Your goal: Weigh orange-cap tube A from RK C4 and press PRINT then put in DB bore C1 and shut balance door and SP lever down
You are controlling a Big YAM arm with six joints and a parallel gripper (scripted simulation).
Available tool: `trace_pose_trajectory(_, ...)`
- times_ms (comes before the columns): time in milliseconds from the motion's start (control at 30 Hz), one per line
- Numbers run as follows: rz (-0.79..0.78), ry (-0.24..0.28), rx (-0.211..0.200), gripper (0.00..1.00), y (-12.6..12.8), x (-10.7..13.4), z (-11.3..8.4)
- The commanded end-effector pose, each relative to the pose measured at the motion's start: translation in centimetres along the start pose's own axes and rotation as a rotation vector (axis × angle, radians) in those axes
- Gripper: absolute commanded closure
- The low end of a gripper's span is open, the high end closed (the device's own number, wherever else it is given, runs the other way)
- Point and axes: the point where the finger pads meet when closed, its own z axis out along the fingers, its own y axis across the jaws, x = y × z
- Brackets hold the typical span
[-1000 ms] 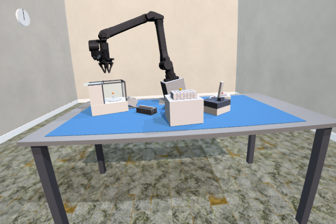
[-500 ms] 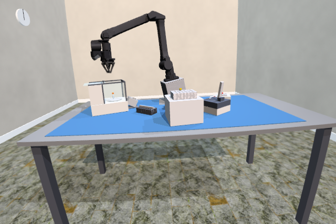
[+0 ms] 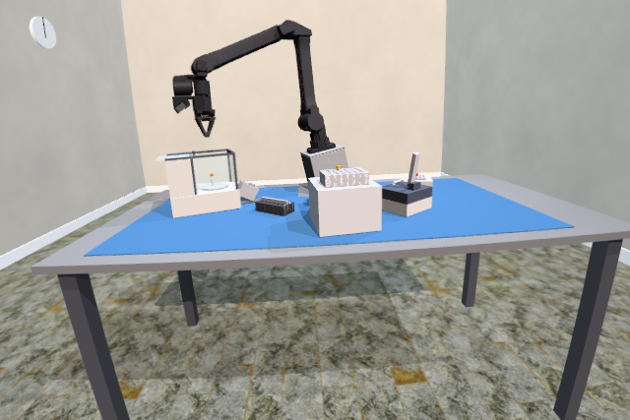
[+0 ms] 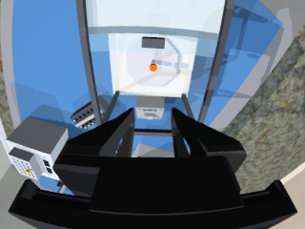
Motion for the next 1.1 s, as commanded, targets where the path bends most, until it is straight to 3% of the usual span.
trace_pose_trajectory(0,0.046,-0.02,0.003,0.64,0.38,-0.04,-0.47)
trace_pose_trajectory(133,0.047,-0.019,0.003,0.64,0.36,-0.02,-0.46)
trace_pose_trajectory(167,0.044,-0.032,0.001,0.64,0.05,-0.97,-1.09)
trace_pose_trajectory(1067,0.044,-0.032,0.001,0.64,0.05,-0.97,-1.09)
